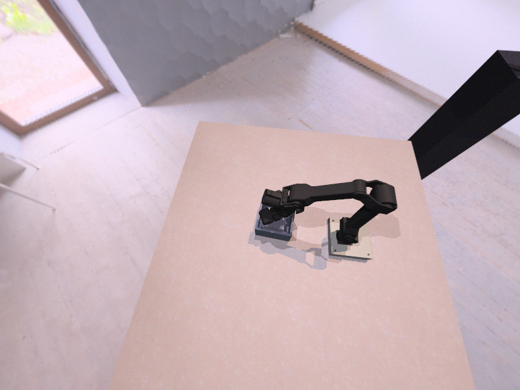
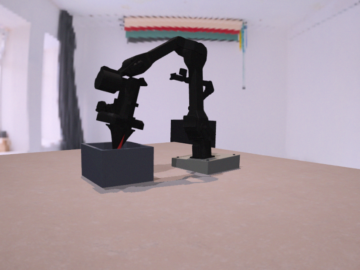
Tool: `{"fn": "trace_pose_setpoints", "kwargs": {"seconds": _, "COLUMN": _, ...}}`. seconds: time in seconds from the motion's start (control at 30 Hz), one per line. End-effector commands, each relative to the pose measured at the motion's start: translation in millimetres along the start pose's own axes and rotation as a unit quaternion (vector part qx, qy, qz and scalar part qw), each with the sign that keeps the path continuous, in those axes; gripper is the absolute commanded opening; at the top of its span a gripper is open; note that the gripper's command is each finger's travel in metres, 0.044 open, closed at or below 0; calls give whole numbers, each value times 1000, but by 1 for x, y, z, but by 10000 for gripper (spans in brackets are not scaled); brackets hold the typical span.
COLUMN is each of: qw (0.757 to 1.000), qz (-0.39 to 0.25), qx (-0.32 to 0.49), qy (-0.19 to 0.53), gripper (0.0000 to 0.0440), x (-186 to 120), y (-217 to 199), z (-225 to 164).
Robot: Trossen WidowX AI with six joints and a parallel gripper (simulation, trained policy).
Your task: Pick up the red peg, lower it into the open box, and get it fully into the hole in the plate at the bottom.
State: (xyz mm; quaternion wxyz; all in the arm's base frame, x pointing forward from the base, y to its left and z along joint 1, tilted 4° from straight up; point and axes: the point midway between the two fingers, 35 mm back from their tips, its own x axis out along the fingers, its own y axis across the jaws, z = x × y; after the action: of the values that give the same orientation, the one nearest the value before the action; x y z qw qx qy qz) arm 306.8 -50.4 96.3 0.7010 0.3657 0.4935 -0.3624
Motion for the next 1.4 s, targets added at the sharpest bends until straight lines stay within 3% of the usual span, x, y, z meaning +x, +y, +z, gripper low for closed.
{"fn": "trace_pose_setpoints", "kwargs": {"seconds": 0.0, "qw": 1000, "qz": -9, "qx": -8, "qy": 7, "gripper": 74, "x": 10, "y": 0, "z": 1}}
{"fn": "trace_pose_setpoints", "kwargs": {"seconds": 0.1, "qw": 1000, "qz": -18, "qx": -17, "qy": 11, "gripper": 143, "x": 15, "y": -1, "z": 3}}
{"fn": "trace_pose_setpoints", "kwargs": {"seconds": 0.2, "qw": 999, "qz": -29, "qx": -25, "qy": 18, "gripper": 157, "x": 18, "y": -3, "z": 3}}
{"fn": "trace_pose_setpoints", "kwargs": {"seconds": 1.37, "qw": 993, "qz": -54, "qx": -79, "qy": 64, "gripper": 114, "x": 26, "y": 24, "z": 51}}
